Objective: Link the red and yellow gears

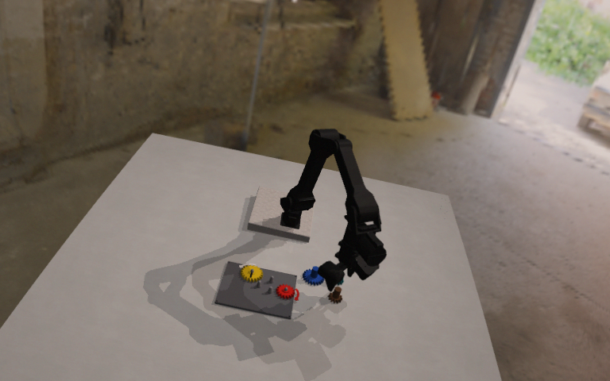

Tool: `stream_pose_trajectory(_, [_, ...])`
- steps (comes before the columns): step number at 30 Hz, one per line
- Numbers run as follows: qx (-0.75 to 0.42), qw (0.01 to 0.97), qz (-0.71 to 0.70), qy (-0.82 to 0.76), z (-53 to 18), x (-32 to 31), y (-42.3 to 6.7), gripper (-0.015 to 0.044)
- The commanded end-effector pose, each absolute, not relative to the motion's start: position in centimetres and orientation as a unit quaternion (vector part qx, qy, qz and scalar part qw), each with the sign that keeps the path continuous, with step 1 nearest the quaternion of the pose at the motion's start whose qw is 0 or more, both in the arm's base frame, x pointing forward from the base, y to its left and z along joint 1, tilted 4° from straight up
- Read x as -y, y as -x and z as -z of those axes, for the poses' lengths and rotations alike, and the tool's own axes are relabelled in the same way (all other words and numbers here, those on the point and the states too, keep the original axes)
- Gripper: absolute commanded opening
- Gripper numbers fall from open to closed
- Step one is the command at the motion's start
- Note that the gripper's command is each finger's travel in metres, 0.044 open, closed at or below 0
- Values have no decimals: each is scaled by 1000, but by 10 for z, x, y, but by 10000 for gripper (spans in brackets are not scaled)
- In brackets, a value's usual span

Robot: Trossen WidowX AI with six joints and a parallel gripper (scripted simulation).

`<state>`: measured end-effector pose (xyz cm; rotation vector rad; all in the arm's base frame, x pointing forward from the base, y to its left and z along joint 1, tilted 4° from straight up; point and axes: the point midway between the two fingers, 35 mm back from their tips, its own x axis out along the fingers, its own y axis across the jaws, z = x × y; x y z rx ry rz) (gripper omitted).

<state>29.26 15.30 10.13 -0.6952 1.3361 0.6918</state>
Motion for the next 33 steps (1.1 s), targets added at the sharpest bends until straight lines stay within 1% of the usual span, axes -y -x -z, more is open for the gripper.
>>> stream_pose_trajectory(1, [-598, 671, -311, 310, -92, -154, -292, 440])
stream_pose_trajectory(19, [-598, 671, -311, 310, -66, -156, -295, 440])
stream_pose_trajectory(27, [-598, 671, -311, 310, -65, -156, -295, 440])
stream_pose_trajectory(33, [-598, 671, -311, 310, -65, -156, -295, 282])
